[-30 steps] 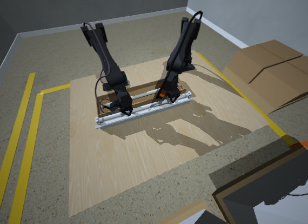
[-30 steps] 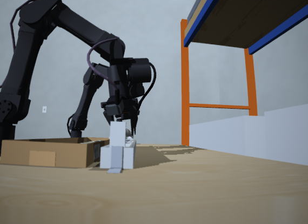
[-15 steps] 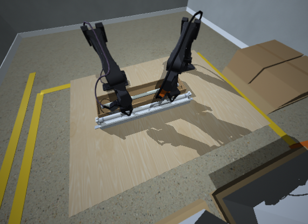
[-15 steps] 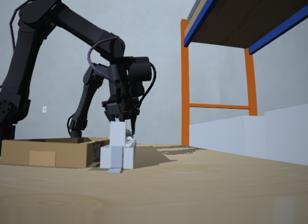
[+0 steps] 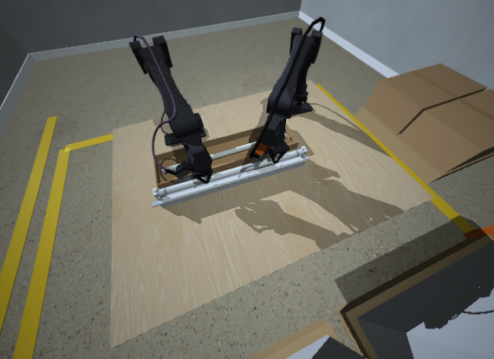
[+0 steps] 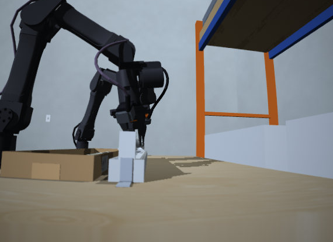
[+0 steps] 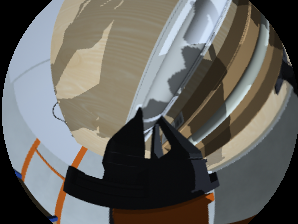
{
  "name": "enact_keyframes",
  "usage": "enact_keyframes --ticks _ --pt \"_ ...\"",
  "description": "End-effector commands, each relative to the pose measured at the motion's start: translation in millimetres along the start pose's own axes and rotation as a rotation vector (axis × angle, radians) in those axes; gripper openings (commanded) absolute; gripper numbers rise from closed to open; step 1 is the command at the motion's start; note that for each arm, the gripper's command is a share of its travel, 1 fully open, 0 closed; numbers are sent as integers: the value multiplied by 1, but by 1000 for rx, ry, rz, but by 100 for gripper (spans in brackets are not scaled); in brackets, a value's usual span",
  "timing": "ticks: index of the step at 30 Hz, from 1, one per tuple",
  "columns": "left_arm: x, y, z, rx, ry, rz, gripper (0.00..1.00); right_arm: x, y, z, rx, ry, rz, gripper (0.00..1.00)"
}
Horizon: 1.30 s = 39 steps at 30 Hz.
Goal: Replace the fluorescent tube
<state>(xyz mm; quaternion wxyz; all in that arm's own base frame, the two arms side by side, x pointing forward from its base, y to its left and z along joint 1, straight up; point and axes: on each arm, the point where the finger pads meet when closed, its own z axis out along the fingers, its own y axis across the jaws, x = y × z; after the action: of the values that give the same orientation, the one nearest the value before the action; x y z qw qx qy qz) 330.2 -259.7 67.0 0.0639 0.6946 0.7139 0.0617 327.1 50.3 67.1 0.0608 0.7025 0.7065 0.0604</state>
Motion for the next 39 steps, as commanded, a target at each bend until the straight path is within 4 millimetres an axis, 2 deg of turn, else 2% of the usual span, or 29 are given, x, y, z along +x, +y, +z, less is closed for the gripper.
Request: enact_keyframes --ticks 1,16,18,19,20,21,26,27,39 --pt "-6 15 -14 -46 -40 -15 11 -3 -3 -1 13 -15 -2 11" --pt "-6 15 -14 -46 -40 -15 11 -3 -3 -1 13 -15 -2 11" --pt "-8 16 -22 -67 -50 -15 11 -2 -3 -1 -18 -10 -1 11" --pt "-5 7 -14 -48 -32 -9 11 -1 3 -5 -36 -7 -2 11" --pt "-4 1 -10 -38 -21 0 11 0 -2 2 -15 -11 -4 11" --pt "-6 4 -11 -47 -26 -2 11 1 -1 -3 -34 -8 -5 11" --pt "-2 3 -9 -40 -20 -3 11 -2 -4 -2 -20 -11 -1 11" --pt "-4 4 -9 -57 -21 -5 11 -1 1 -2 -46 -9 2 11" --pt "-5 5 -9 -142 -24 -7 11 2 2 -2 -130 -6 -2 11"
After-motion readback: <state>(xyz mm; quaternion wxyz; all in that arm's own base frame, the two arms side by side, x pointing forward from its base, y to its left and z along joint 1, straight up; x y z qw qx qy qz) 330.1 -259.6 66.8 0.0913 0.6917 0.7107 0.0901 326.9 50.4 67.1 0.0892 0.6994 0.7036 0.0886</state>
